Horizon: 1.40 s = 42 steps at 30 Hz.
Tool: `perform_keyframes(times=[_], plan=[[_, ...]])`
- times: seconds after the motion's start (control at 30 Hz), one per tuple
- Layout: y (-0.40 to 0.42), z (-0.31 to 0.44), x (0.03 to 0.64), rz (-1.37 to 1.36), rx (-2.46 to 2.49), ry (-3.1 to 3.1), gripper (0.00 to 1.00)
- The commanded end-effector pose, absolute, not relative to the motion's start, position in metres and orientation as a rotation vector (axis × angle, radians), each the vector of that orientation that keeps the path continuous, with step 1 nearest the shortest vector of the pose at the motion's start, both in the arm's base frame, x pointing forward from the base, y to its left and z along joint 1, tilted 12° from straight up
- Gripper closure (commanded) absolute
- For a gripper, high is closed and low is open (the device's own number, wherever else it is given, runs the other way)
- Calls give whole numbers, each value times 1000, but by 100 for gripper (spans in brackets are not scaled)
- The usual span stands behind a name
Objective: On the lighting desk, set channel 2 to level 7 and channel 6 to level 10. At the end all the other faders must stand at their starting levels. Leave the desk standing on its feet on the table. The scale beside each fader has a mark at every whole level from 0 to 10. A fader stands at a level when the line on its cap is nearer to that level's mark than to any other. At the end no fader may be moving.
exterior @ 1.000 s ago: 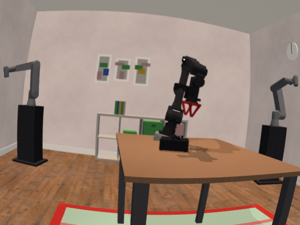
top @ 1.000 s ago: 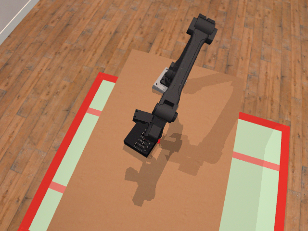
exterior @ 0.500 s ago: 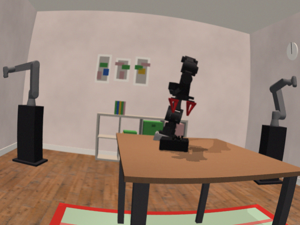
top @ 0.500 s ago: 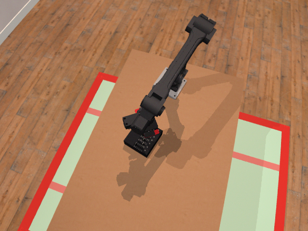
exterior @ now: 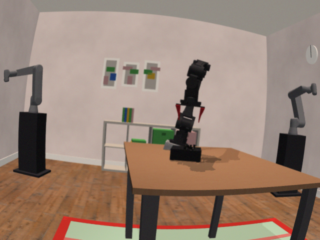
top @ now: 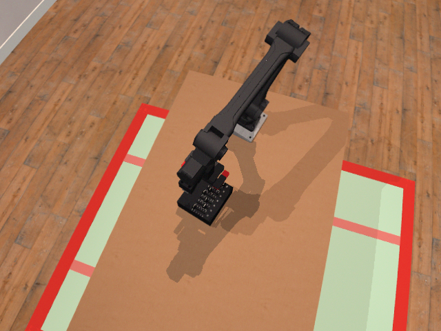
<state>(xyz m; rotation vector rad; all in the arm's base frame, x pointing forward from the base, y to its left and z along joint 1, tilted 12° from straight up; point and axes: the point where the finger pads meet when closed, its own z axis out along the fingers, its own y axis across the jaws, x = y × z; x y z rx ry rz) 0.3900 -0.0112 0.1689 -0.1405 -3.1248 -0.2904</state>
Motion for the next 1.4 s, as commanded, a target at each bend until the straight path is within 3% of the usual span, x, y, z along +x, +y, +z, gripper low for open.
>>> perform_keyframes(times=[0.0, 0.7, 1.37], plan=[[-17, 189, 405, -323, 240, -3218, 0], [-3, 174, 410, -332, 27, -3179, 0], [37, 117, 436, -320, -1380, -2700, 0]])
